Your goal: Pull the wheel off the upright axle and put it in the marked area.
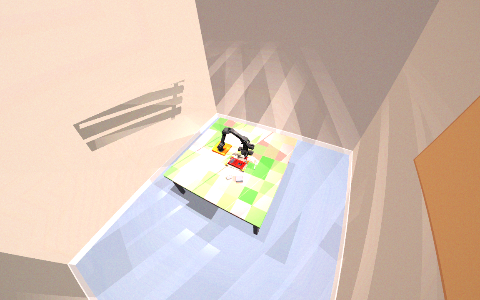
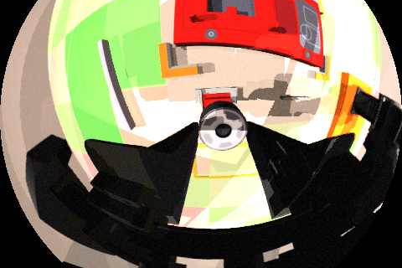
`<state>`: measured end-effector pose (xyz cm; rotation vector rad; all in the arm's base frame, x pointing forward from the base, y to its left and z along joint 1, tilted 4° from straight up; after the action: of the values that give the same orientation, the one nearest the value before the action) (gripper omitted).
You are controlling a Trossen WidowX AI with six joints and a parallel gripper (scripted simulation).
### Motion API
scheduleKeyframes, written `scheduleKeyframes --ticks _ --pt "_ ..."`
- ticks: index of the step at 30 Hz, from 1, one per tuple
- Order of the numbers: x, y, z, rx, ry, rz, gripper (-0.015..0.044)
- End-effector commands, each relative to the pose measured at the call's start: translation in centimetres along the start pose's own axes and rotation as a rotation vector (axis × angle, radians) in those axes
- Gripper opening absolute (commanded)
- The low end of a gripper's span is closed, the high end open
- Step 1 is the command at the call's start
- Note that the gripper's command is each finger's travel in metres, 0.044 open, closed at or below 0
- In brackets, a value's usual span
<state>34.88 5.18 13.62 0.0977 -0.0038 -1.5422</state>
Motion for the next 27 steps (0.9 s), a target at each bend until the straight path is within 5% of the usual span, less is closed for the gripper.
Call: scheduleKeyframes --ticks 1,27 --pt "0.00 0.02 0.65 0.013 -0.001 -0.001 0.0000" --pt "-0.01 -0.02 1.49 0.013 -0.002 -0.003 0.0000"
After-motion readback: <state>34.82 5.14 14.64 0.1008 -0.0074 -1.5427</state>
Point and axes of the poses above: the point midway between the two fingers, 35 mm back from their tips, its own z axis back along the fingers, its own y axis across the jaws, x = y × z, the point moved 4 cm from there along z, back along the fingers, and after that the axes turned 3 degrees about -z, right-handed, at the moved point
